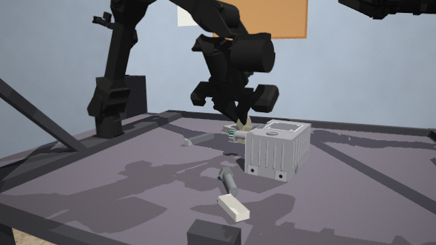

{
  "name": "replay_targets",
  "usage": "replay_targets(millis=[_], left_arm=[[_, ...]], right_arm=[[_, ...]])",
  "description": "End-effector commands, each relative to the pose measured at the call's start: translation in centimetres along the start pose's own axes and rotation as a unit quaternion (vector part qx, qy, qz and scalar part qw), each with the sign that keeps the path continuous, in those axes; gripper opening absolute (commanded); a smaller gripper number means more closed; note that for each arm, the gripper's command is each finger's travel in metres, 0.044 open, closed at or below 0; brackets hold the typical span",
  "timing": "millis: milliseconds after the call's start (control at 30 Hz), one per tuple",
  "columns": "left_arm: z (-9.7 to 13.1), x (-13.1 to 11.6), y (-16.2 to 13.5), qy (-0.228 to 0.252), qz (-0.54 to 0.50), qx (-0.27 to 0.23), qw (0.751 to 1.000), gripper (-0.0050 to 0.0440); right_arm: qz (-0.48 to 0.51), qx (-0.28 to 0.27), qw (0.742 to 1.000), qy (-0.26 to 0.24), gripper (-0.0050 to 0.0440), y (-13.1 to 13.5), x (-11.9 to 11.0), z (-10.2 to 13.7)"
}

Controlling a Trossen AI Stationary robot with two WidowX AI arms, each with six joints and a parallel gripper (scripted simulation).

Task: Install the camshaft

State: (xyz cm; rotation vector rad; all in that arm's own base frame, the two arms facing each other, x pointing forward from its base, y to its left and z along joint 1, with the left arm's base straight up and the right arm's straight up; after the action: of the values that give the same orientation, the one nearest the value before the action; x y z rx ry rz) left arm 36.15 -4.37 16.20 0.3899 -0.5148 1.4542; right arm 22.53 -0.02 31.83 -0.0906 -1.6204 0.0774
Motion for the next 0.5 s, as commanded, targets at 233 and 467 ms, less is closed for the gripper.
replay_targets(millis=[233,467], left_arm=[[0.79,0.71,-0.25,0.0,0.013,-0.014,1.0,0.0276],[0.85,0.75,-0.3,0.0,0.013,-0.015,1.0,0.0276]], right_arm=[[-0.001,-0.001,1.0,-0.017,0.04,-0.2,1.15,0.09],[-0.001,-0.001,1.0,-0.017,0.04,-0.2,1.15,0.09]])
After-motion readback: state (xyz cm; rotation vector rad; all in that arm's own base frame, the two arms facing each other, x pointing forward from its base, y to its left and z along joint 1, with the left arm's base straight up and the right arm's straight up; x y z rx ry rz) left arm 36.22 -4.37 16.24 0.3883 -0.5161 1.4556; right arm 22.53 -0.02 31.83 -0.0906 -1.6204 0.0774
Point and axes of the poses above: on each arm, the point midway between the two fingers, 35 mm back from their tips, its own z axis back along the fingers, its own y axis across the jaws, x = y × z, the point moved 9 cm from there along z, back along the fingers, and after that the axes turned 6 degrees about z, right-handed, at the moved point
